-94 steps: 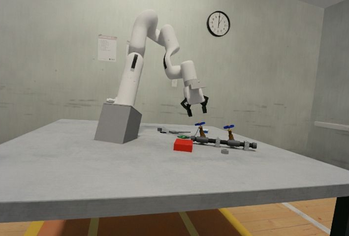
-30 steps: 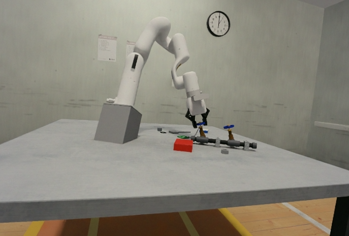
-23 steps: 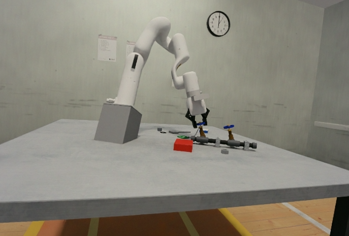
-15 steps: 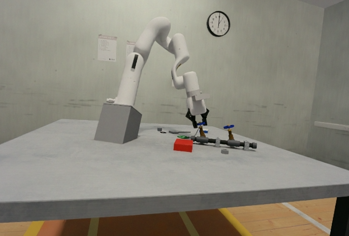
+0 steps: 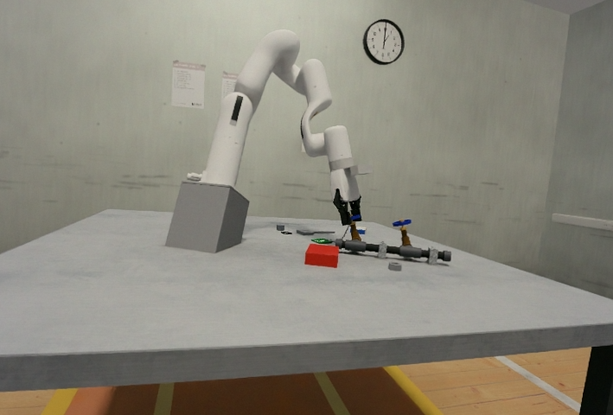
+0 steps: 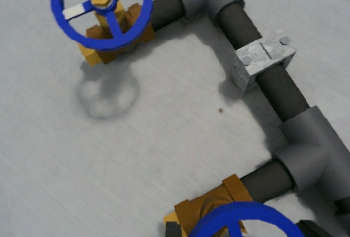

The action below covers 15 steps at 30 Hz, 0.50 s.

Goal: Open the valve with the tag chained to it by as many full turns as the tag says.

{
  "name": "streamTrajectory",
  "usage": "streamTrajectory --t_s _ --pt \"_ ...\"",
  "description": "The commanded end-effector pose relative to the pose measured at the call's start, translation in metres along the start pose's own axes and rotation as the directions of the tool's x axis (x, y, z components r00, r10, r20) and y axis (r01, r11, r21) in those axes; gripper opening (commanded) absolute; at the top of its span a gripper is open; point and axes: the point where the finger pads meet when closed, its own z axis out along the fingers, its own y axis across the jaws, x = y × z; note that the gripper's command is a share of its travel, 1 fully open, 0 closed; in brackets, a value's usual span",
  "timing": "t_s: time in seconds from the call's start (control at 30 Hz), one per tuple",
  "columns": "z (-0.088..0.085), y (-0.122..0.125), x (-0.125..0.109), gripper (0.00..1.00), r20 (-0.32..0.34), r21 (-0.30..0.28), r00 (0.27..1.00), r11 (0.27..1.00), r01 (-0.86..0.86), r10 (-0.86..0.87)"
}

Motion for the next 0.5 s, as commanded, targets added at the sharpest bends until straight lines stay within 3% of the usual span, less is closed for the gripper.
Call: streamTrajectory --t_s 0.0,0.23,0.47 --pt "-0.0007 -0.0009 0.0010 0.00 -0.026 0.024 0.980 0.980 0.198 -0.198" --pt "-0.0007 -0.0009 0.0010 0.00 -0.023 0.007 0.852 0.852 0.523 -0.523" --pt "-0.0007 -0.0009 0.0009 0.00 -0.005 -0.010 0.640 0.640 0.768 -0.768"
